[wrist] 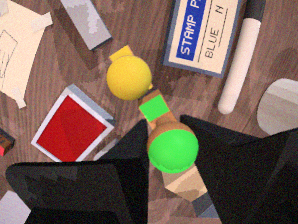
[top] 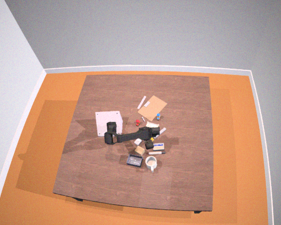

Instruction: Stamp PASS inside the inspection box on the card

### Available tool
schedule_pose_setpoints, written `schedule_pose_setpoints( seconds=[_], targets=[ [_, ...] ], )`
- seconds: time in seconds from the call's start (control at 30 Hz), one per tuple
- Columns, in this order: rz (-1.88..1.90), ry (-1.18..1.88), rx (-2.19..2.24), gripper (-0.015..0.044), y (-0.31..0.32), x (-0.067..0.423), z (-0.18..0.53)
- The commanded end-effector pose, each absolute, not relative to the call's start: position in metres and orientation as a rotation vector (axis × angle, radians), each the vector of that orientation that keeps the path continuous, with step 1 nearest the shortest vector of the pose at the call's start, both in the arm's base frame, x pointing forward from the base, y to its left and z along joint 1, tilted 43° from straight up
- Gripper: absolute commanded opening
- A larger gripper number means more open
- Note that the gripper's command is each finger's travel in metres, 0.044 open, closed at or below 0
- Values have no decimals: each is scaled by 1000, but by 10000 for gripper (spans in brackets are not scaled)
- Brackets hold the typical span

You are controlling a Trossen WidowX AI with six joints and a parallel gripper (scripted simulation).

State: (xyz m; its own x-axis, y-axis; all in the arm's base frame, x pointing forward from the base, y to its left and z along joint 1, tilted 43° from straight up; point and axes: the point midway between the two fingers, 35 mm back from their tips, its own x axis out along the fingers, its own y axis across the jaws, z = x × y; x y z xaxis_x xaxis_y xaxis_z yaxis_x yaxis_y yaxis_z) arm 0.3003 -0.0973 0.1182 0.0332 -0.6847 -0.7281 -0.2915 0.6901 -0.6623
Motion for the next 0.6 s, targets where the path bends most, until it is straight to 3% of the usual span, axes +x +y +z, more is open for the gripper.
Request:
schedule_pose_setpoints(
  seconds=[0.0, 0.57],
  targets=[
    [-367, 1552, -824, 0, -96, 301, 121],
    [-367, 1552, -824, 0, -90, 301, 127]
  ],
)
